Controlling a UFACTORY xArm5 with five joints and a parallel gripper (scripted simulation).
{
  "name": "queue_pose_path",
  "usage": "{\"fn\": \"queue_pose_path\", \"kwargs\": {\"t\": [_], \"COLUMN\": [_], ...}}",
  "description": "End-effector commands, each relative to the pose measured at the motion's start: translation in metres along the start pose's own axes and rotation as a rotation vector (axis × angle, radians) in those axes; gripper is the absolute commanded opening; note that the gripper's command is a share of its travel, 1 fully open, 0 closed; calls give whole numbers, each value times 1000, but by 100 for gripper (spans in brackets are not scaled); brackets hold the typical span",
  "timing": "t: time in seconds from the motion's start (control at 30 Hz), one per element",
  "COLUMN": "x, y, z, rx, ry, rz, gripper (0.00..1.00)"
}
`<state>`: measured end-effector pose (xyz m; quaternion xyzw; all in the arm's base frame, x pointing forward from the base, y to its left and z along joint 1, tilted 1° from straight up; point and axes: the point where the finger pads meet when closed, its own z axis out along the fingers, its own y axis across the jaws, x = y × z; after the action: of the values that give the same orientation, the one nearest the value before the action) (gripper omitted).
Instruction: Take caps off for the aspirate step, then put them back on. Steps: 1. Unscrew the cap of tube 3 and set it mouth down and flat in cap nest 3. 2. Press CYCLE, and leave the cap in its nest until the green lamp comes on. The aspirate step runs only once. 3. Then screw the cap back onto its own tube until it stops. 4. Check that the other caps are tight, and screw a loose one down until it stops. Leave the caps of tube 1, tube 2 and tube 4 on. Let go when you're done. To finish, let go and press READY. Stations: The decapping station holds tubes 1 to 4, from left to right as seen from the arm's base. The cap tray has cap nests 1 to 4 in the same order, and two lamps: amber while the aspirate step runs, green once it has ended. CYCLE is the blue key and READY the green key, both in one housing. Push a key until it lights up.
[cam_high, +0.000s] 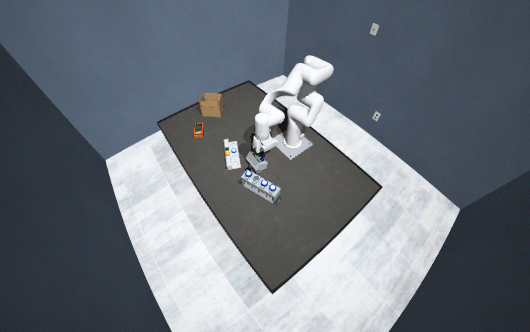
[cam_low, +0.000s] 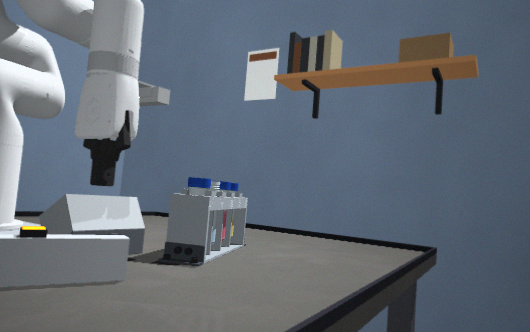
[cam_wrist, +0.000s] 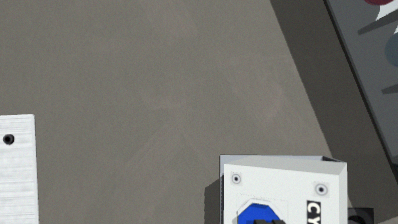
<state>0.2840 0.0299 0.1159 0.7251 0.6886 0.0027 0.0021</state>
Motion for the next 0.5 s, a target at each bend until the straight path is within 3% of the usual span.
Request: {"fn": "queue_pose_path", "kwargs": {"t": [0.0,0.07,0.1,0.17,0.47], "x": [0,0,-5,-16,-41], "y": [1,1,7,20,48], "z": [-2,-2,-2,-1,1], "rx": [-4,-4,-4,-3,-2], "ry": [-12,-12,-12,-12,-12], "rz": [0,0,-83,-250,-605], "gripper": [0,0,100,100,100]}}
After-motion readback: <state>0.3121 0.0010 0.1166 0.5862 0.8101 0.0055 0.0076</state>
